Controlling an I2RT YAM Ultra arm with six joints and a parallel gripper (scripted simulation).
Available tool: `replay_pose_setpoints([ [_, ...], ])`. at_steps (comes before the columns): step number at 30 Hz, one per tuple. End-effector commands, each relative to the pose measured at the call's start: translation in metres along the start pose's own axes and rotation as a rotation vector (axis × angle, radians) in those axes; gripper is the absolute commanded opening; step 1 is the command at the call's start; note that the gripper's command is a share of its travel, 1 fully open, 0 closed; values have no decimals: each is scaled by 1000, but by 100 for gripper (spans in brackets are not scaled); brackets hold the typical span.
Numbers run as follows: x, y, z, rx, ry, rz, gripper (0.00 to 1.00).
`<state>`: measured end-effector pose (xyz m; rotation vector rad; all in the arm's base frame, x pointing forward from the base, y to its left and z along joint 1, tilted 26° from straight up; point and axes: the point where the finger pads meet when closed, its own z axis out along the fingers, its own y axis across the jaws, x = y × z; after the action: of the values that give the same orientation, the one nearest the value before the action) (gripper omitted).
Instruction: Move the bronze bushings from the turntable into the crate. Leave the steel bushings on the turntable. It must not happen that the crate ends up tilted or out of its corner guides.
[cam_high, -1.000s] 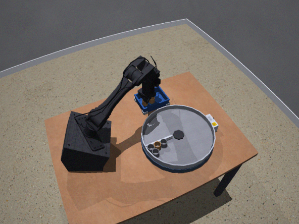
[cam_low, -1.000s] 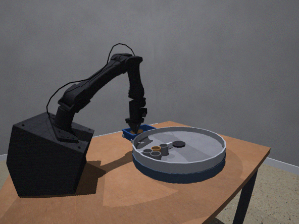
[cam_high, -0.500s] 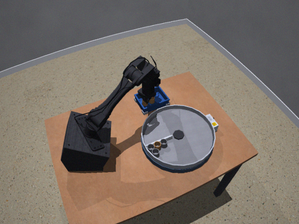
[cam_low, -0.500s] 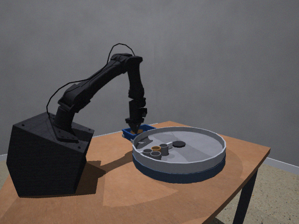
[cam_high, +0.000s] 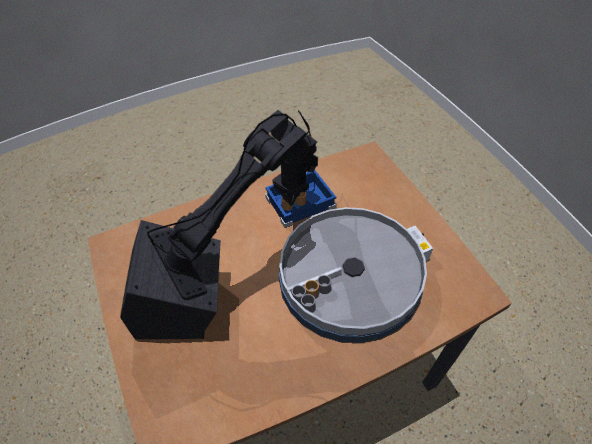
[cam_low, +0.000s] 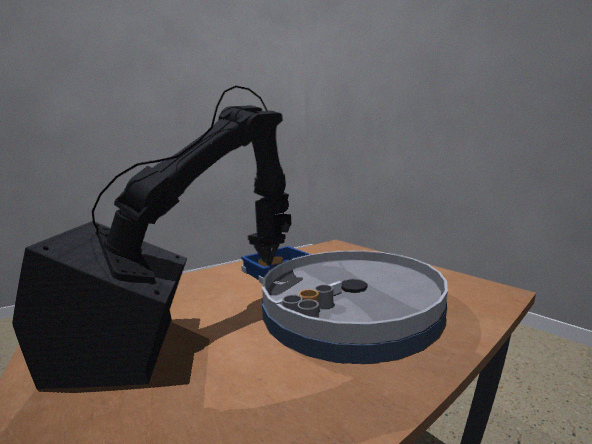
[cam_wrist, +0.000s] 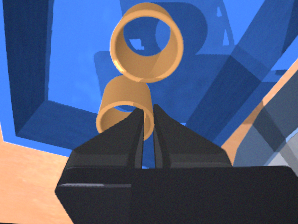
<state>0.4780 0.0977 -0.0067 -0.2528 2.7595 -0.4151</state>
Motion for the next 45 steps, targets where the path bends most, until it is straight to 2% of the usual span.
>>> replay_pose_setpoints([
  [1,-20,5,-23,-16,-60,-8,0],
  [6,-19,7,-22,-14,-54,-4,0],
  [8,-13,11,-10,-9,-27,-9,0],
  [9,-13,12,-10,-8,-26,-8,0],
  [11,-21,8,-23,-11,-56,4,0],
  [45,-24,8,-23,-12,-65,7,0],
])
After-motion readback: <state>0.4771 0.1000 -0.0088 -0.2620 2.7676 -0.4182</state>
